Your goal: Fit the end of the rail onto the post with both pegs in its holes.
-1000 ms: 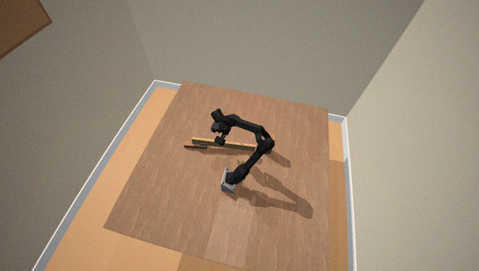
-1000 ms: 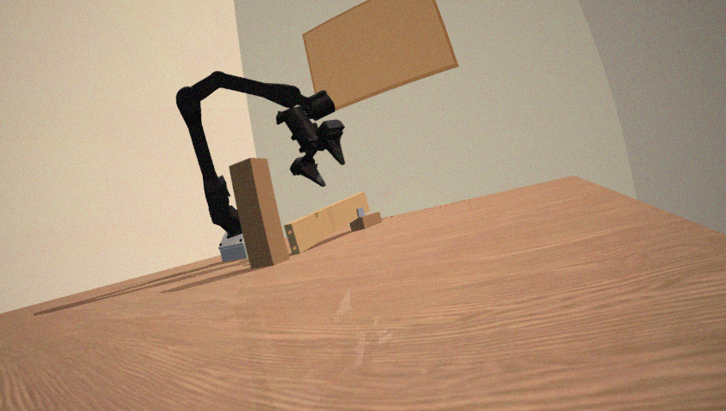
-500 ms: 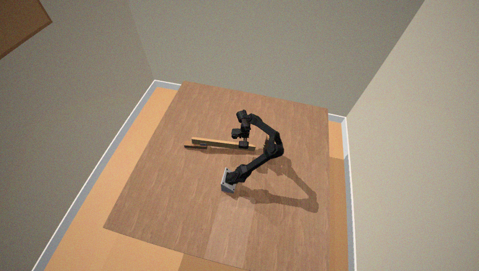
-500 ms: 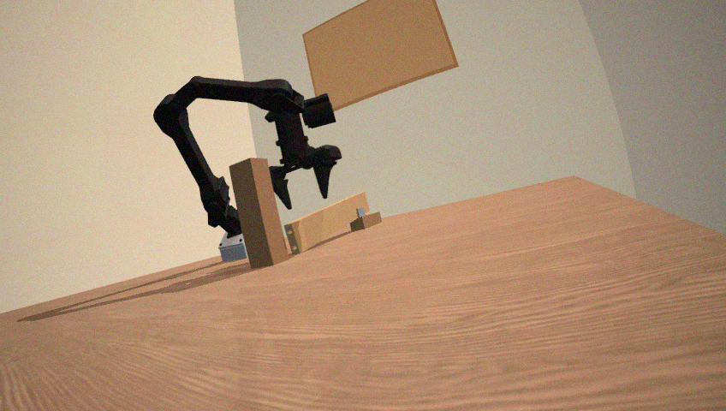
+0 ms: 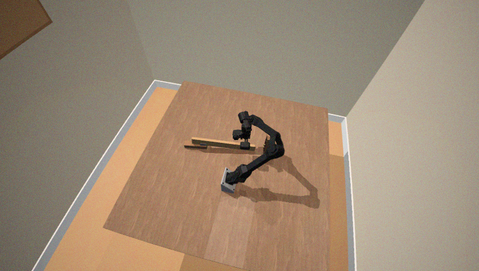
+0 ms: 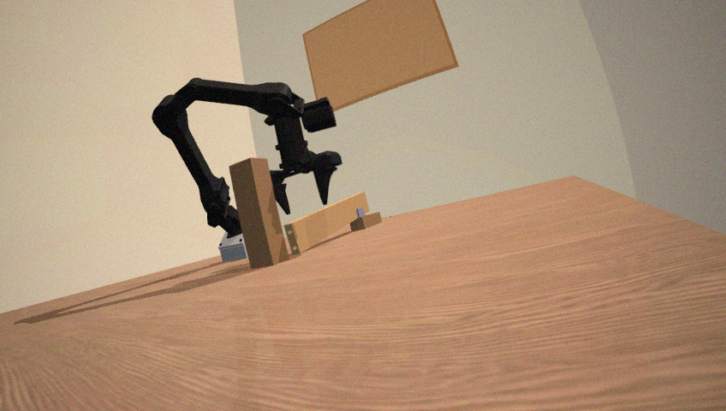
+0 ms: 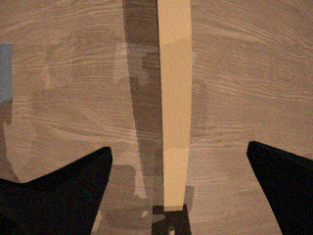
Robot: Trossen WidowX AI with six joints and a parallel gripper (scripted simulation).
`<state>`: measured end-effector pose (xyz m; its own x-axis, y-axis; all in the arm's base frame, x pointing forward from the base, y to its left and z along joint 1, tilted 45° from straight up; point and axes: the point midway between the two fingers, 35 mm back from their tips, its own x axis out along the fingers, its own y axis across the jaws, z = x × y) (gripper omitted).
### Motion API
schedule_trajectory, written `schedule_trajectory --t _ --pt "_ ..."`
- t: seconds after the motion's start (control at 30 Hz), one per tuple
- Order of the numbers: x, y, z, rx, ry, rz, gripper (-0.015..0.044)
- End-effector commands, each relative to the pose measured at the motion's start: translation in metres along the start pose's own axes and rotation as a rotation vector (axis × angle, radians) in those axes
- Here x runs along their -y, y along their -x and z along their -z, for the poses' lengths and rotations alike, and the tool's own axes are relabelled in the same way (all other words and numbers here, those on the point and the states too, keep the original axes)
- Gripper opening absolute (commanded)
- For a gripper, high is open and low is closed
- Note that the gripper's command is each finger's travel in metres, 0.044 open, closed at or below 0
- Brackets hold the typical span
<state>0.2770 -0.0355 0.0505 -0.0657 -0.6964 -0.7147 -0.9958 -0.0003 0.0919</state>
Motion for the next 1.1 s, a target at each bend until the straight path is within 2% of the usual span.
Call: schedule_trajectory --t 0.0,1.07 --pt "-0.001 -0.009 0.001 -0.001 0.006 -0.008 0.044" --pt "-0.003 -0.06 0.001 -0.005 0.006 -0.008 0.044"
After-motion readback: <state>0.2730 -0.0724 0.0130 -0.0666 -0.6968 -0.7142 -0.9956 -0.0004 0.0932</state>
